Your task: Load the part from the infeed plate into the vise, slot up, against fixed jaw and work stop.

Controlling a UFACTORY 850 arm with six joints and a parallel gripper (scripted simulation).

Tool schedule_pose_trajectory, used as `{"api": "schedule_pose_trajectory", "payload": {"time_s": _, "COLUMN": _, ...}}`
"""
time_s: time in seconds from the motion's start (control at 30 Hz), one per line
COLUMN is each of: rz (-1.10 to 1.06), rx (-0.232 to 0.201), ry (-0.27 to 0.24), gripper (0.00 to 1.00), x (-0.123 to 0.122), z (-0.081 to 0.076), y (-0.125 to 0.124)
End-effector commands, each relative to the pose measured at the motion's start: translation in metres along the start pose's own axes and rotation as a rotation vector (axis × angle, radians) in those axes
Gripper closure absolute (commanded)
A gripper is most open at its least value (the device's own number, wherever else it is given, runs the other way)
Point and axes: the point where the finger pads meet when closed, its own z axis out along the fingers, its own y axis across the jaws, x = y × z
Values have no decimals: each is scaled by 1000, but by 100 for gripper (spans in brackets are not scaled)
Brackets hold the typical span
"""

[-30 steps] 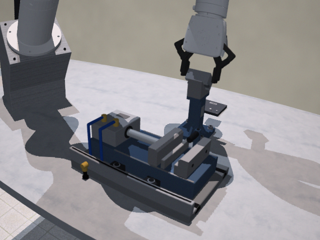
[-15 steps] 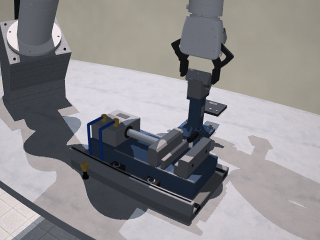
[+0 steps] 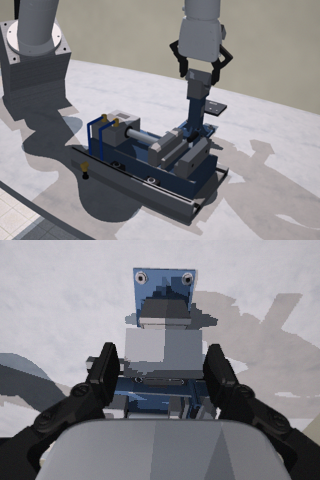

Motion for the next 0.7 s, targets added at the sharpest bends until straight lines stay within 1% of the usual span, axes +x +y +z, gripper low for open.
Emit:
{"api": "schedule_pose_trajectory", "payload": {"time_s": 0.0, "rz": 1, "rx": -20, "ry": 47, "gripper": 11, "x": 0, "z": 0, "y": 1}}
{"api": "schedule_pose_trajectory", "payload": {"time_s": 0.67, "rz": 1, "rx": -21, "ry": 127, "gripper": 11, "x": -1, "z": 0, "y": 2}}
